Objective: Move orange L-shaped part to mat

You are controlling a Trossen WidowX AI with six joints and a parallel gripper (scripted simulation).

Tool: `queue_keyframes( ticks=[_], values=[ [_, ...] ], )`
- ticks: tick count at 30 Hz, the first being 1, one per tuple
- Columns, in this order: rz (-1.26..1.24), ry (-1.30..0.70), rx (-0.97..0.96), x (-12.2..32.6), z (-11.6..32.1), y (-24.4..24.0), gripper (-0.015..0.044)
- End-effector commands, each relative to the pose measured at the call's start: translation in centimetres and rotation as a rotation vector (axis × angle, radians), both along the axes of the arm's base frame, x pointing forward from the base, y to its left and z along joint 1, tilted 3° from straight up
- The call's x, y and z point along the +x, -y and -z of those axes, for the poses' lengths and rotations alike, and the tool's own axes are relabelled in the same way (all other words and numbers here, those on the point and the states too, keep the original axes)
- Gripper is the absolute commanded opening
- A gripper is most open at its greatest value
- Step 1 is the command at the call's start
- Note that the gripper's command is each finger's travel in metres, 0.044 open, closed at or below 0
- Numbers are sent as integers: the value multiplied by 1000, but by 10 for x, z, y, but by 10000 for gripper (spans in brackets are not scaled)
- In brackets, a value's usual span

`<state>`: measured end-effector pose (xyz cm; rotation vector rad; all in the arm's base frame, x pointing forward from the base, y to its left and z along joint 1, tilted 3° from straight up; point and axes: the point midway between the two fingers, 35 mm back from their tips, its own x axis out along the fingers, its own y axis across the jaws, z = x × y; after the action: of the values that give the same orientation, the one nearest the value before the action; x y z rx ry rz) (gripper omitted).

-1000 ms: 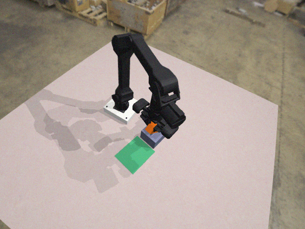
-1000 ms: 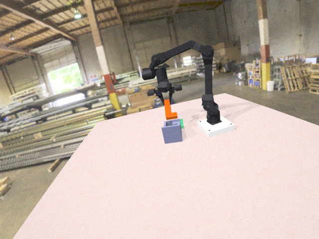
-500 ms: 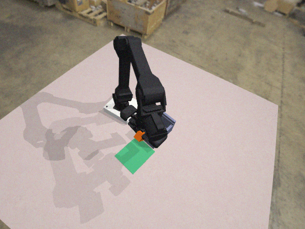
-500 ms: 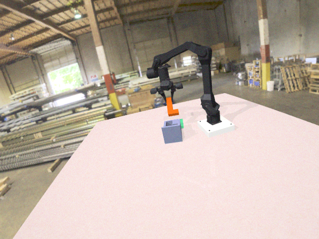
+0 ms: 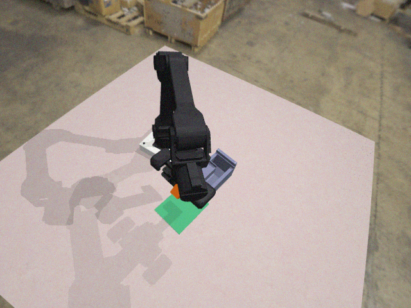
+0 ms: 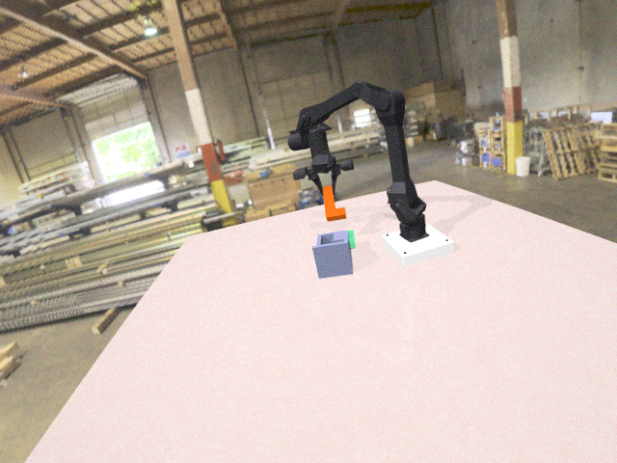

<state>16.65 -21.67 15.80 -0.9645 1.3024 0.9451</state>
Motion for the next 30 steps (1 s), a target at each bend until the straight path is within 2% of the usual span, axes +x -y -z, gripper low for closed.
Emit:
queue_keyframes(
  ticks=[1, 30],
  values=[
    [-4, 5, -5, 1, 3, 2, 0],
    [-4, 5, -5, 3, 49, 2, 0]
  ],
)
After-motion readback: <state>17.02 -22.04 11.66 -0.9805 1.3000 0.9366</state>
